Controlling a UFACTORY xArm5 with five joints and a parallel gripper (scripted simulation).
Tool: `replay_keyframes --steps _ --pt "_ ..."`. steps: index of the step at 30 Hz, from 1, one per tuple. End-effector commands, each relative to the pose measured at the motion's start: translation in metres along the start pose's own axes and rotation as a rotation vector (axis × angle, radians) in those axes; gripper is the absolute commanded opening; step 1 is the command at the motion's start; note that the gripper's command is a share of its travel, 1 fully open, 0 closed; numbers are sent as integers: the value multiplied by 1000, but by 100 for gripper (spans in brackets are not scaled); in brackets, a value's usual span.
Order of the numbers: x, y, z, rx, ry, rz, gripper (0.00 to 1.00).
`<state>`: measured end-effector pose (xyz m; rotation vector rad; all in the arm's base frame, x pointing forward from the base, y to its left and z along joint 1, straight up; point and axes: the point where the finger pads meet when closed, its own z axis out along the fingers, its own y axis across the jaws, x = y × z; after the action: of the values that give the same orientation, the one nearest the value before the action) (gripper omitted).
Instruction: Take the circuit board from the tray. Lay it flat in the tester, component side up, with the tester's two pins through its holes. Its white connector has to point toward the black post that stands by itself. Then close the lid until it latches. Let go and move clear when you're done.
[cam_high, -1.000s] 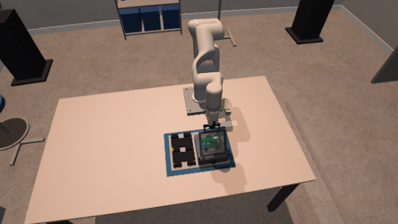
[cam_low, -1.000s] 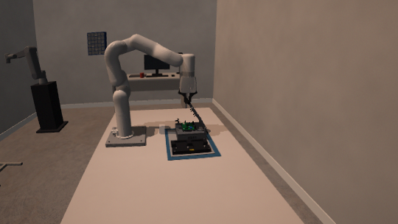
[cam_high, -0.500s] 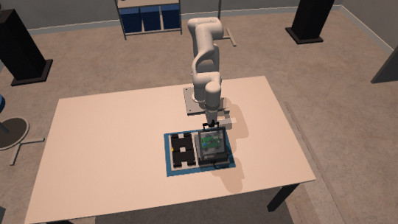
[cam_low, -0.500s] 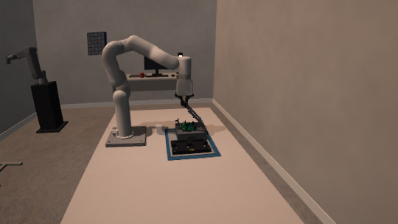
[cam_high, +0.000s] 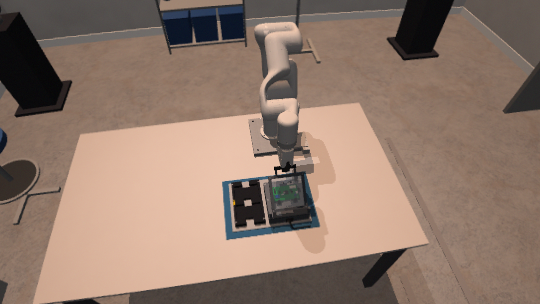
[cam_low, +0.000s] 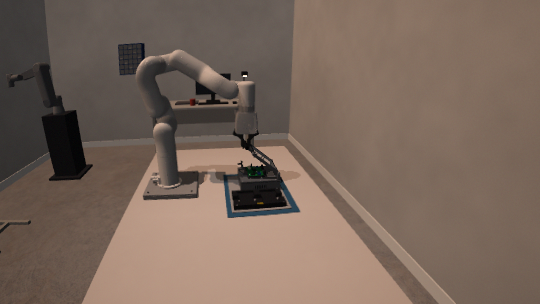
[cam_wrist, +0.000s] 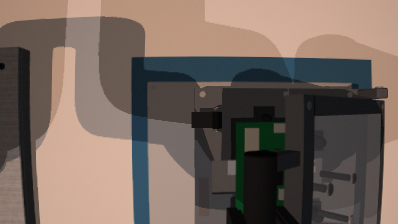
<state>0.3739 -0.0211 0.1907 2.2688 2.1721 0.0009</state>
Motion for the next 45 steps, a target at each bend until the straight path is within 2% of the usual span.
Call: replay_keyframes --steps 1,22,45 --pt "0 -4 4 -4 0 0 0" --pt "0 -24 40 -4 0 0 0" --pt "0 -35 71 -4 0 0 0"
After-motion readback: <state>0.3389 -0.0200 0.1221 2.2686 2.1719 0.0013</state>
